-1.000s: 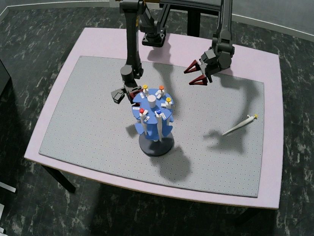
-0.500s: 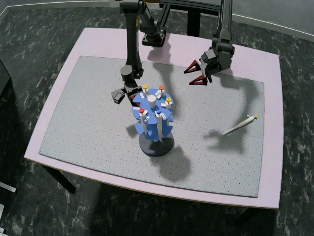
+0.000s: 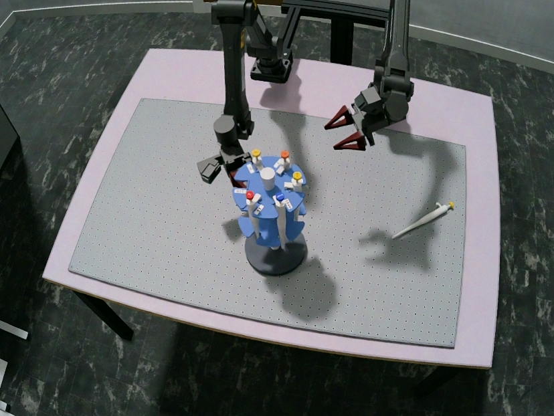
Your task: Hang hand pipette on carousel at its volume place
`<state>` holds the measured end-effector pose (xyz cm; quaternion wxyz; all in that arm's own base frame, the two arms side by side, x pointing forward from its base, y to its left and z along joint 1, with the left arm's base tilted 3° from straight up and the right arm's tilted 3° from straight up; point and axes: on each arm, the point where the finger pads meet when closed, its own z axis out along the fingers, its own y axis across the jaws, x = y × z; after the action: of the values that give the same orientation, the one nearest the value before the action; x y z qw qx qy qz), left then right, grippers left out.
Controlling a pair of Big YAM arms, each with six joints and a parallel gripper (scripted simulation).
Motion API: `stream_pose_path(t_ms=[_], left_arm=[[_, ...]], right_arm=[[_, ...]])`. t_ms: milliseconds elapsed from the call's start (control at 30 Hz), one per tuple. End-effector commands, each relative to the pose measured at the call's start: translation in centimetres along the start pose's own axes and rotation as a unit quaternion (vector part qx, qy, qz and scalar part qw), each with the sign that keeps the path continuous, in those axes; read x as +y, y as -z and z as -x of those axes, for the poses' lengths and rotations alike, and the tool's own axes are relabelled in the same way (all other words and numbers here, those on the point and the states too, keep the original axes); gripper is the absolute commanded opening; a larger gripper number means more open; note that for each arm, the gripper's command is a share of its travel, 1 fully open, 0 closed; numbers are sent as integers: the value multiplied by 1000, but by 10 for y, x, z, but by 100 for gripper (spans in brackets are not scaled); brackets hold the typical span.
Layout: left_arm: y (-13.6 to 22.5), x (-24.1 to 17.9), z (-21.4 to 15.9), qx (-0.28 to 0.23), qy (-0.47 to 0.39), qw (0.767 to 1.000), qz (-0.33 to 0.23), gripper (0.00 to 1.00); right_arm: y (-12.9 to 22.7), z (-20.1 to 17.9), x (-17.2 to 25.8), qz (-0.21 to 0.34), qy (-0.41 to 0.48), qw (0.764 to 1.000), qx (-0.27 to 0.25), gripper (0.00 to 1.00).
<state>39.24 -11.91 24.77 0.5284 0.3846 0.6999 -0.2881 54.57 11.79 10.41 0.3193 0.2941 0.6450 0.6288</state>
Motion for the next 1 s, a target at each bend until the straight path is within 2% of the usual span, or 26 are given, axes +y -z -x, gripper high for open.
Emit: stream_pose_path(t_ms=[0, 200, 267, 333, 967], left_arm=[[3, 10, 22, -12, -26, 1000, 9, 65], [3, 10, 22, -12, -26, 1000, 9, 65], [3, 10, 22, -12, -26, 1000, 9, 65], [3, 10, 22, -12, -26, 1000, 9, 65], [3, 10, 22, -12, -26, 1000, 9, 65]], right_arm=[[-1, -15, 19, 20, 6, 999, -39, 0], [-1, -21, 12, 14, 4, 996, -89, 0], [-1, -21, 12, 14, 4, 996, -89, 0], [-1, -26, 15, 18, 3, 993, -115, 0], [-10, -45, 9, 17, -1, 967, -253, 0]])
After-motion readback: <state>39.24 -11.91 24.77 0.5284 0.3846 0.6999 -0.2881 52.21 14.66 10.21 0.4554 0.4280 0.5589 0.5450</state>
